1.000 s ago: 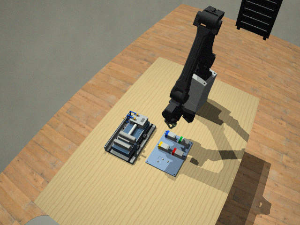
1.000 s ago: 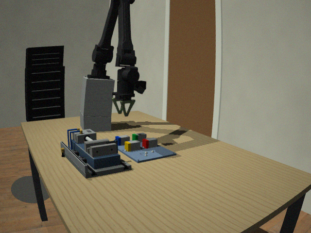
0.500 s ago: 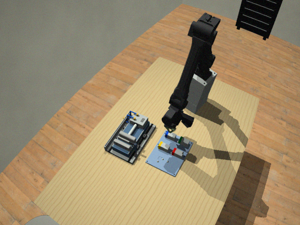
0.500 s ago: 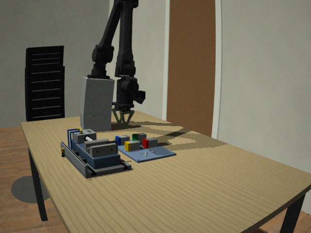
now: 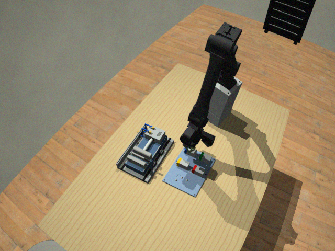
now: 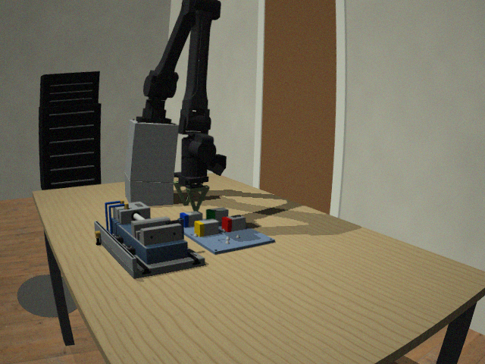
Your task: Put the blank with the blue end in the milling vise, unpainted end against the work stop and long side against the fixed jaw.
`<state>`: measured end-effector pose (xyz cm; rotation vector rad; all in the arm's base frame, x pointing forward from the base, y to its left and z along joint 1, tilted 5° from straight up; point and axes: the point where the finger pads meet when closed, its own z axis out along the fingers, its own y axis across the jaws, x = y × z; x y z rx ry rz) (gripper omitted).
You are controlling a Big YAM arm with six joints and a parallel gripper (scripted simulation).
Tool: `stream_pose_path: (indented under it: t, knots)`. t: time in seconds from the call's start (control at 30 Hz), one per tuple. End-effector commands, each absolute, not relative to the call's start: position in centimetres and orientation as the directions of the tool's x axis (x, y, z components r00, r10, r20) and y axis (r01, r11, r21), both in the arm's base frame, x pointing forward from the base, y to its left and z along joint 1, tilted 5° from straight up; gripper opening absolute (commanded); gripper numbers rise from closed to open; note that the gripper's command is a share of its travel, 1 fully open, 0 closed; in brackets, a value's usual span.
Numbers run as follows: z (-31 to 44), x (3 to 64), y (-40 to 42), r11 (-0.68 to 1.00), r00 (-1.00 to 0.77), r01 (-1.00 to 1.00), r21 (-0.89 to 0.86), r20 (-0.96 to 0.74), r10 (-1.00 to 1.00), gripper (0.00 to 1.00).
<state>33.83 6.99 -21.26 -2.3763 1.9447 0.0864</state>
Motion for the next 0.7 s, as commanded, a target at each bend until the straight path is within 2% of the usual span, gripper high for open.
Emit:
stream_pose_path:
  t: [0.0,0.67]
  knots:
    - [-22.11,34.69,7.53,-0.196,0.198,-0.980,-0.031,-0.087,-0.976,0.64]
    - [-22.67,34.42,7.44,-0.195,0.197,-0.980,-0.022,-0.088,-0.977,0.64]
